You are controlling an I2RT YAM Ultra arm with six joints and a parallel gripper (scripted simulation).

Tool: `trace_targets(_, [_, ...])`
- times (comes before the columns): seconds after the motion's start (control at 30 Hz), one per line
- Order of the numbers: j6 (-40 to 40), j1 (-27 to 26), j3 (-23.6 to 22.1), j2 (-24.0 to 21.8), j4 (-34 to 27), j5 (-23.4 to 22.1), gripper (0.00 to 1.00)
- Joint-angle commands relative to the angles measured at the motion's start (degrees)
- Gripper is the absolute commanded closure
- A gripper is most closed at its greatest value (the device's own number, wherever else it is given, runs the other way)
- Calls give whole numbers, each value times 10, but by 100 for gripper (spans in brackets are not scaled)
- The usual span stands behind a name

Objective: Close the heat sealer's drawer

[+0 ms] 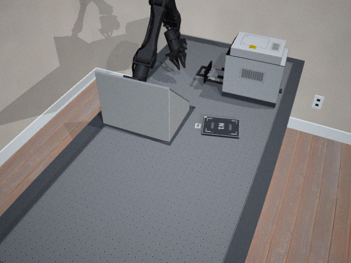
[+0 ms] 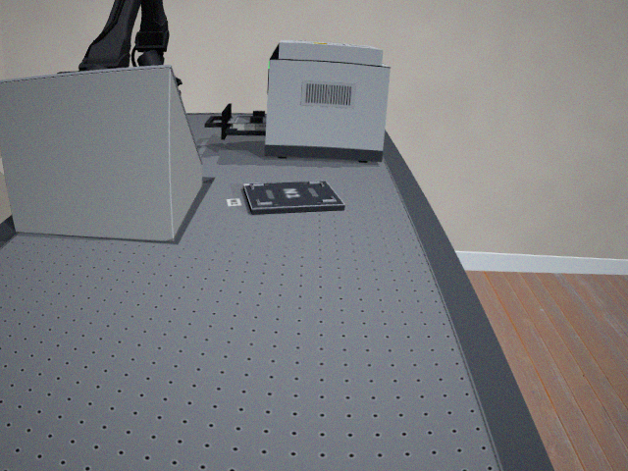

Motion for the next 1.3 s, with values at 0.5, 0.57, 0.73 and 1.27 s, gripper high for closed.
trace_targets(0.5, [13, 63, -95, -70, 156, 259, 70])
trace_targets(0.57, [13, 63, -95, -70, 156, 259, 70])
trace_targets(0.73, [-5, 53, -106, -68, 182, 264, 70])
trace_targets(1.27, [-7, 53, -109, -70, 189, 263, 70])
